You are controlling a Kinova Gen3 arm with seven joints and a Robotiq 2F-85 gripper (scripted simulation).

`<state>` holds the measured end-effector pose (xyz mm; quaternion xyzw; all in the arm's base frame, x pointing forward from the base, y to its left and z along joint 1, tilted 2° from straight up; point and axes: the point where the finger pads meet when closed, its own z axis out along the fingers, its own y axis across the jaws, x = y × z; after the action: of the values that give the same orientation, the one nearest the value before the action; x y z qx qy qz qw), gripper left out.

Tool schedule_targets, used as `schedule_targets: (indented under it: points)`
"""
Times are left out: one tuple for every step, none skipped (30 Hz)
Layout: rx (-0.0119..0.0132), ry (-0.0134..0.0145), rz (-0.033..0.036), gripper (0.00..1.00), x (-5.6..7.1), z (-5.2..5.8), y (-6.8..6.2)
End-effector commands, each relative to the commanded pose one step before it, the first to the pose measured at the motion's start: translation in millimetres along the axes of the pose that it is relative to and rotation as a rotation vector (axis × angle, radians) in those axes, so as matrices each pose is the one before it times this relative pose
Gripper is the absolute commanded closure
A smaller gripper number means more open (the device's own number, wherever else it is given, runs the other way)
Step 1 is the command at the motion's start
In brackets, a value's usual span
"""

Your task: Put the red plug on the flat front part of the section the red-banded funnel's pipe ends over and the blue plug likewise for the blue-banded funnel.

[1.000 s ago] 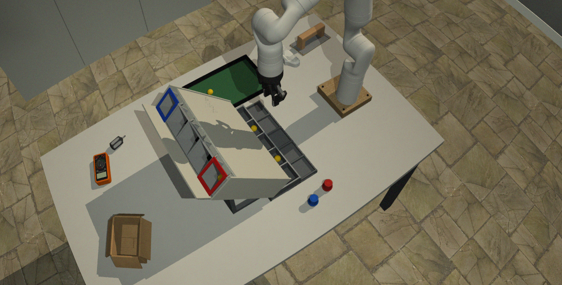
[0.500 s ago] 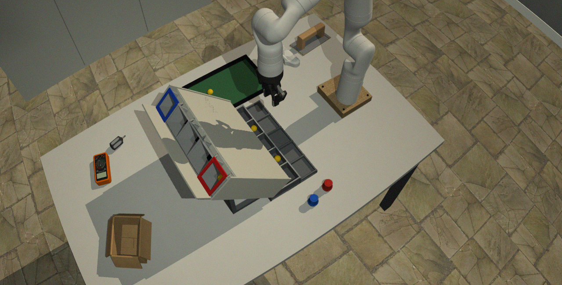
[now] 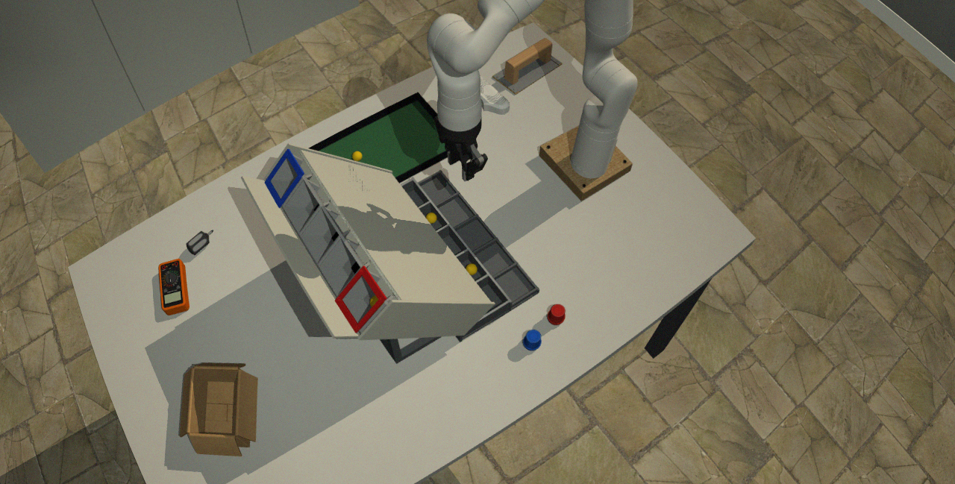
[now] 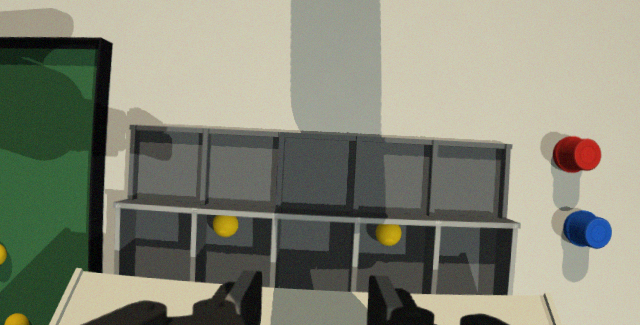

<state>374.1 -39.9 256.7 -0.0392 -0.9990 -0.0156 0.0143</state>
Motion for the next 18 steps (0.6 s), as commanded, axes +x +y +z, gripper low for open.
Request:
schedule_targets:
  points:
    - [0.00000, -0.00165, 0.00000, 0.50, -0.28, -0.57, 0.00]
    - [0.00000, 0.00000, 0.00000, 0.50, 3.72, 34.76, -60.65]
    - [0.00000, 0.00000, 0.00000, 0.50, 0.01, 0.23, -0.55]
    - [0.00000, 0.00000, 0.00000, 0.50, -0.03, 1.81, -3.50]
    - [0.00000, 0.00000, 0.00000, 0.50, 0.20, 4.00, -7.35]
    - [0.00000, 0.00000, 0.00000, 0.50, 0.60, 5.68, -10.30]
    - [0.00000, 0.00000, 0.00000, 0.50, 0.88, 6.73, -12.07]
    - [0.00000, 0.00000, 0.00000, 0.50, 0.97, 7.35, -12.92]
    - [0.00000, 0.00000, 0.00000, 0.50, 0.94, 7.71, -12.92]
    - [0.00000, 0.00000, 0.00000, 0.50, 0.69, 6.22, -9.71]
    - [0.00000, 0.00000, 0.00000, 0.50, 0.00, 0.00, 0.00]
    - [0.00000, 0.00000, 0.00000, 0.50, 0.00, 0.00, 0.00]
    - [0.00000, 0.00000, 0.00000, 0.50, 0.00, 0.00, 0.00]
    - [0.00000, 0.00000, 0.00000, 0.50, 0.00, 0.00, 0.00]
    - [0.00000, 0.00000, 0.00000, 0.50, 0.00, 0.00, 0.00]
    - [0.00000, 0.00000, 0.00000, 0.50, 0.00, 0.00, 0.00]
    - [0.00000, 0.00000, 0.00000, 0.50, 0.00, 0.00, 0.00]
    - [0.00000, 0.00000, 0.00000, 0.50, 0.00, 0.00, 0.00]
